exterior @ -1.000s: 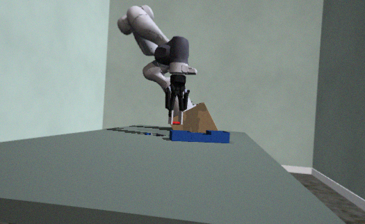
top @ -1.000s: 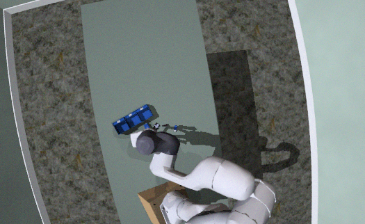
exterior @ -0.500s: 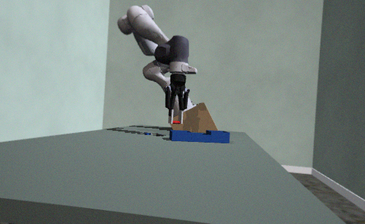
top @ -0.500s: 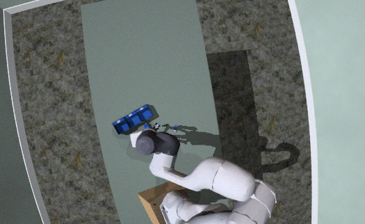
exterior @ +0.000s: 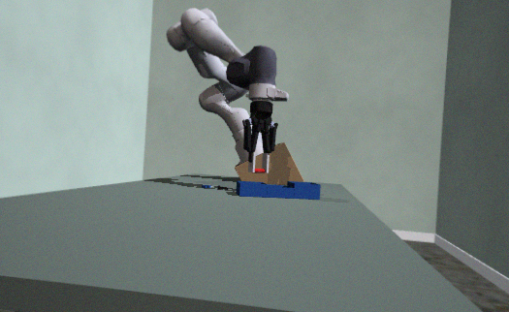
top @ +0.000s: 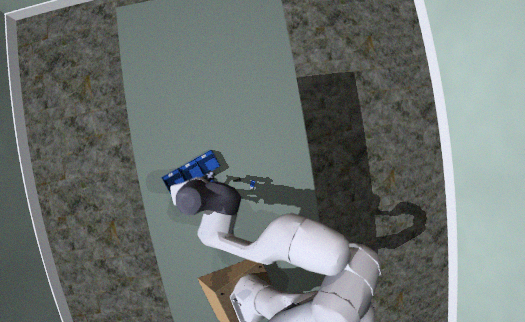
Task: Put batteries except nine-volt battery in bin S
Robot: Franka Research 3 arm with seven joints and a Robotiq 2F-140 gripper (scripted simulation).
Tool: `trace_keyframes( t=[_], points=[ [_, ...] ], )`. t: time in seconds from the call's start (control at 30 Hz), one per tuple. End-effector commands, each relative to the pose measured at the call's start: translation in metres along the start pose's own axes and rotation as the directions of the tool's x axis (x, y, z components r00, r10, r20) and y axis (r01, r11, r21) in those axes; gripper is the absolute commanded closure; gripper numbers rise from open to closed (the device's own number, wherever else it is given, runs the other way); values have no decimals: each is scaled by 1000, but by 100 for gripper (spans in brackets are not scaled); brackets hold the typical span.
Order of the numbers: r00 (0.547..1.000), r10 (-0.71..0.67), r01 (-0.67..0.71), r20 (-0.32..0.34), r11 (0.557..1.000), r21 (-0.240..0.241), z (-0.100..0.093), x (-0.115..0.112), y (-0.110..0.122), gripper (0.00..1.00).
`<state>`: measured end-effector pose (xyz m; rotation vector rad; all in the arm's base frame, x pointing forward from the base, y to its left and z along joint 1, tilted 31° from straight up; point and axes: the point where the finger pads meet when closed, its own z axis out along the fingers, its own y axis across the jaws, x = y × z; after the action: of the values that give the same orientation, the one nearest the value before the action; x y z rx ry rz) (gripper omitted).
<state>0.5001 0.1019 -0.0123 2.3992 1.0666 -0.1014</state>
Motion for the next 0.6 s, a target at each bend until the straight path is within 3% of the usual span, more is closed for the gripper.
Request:
trace_keyframes(
  t=[0.0,0.43,0.57],
  points=[
    [989,150,-150,15,989,-7,1,16,-4,71],
    [943,332,-332,3,943,-1,2,80,-19,71],
    [923,385,-385,8,923,-6,2,82,-20,71]
  ],
)
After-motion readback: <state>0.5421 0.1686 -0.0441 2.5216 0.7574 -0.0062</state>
